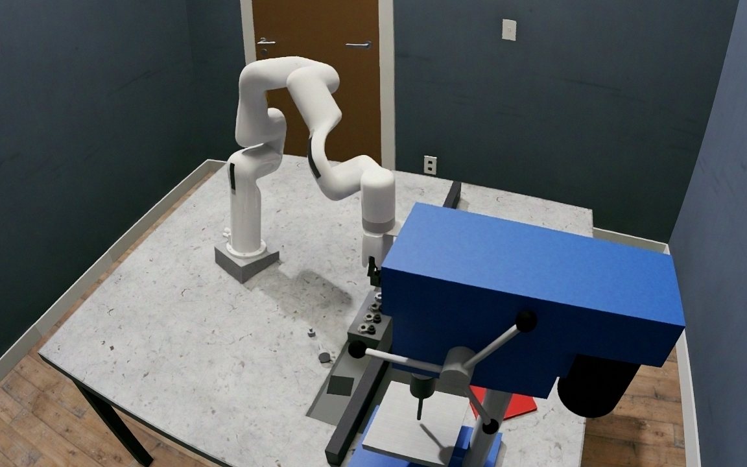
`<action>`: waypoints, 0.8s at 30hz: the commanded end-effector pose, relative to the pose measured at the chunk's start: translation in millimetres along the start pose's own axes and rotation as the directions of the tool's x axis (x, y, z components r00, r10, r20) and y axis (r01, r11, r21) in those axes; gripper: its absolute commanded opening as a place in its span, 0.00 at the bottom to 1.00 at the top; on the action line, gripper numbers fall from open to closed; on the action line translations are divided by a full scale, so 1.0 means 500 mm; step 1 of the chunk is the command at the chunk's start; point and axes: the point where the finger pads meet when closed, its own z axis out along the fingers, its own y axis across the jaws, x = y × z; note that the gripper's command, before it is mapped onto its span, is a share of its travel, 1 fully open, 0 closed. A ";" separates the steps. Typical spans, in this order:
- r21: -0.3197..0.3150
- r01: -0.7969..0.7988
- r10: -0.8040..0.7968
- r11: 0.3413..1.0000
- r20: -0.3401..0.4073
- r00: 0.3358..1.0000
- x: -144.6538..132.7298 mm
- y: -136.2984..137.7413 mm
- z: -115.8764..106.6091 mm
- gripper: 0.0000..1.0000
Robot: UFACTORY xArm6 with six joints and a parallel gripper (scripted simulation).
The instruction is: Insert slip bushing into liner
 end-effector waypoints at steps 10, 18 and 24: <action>-0.001 0.000 0.000 1.000 -0.003 1.000 0.002 0.000 -0.057 0.36; -0.001 0.000 0.000 1.000 -0.003 1.000 0.002 0.000 -0.067 0.36; -0.001 0.000 0.000 1.000 -0.003 1.000 0.002 0.000 -0.067 0.36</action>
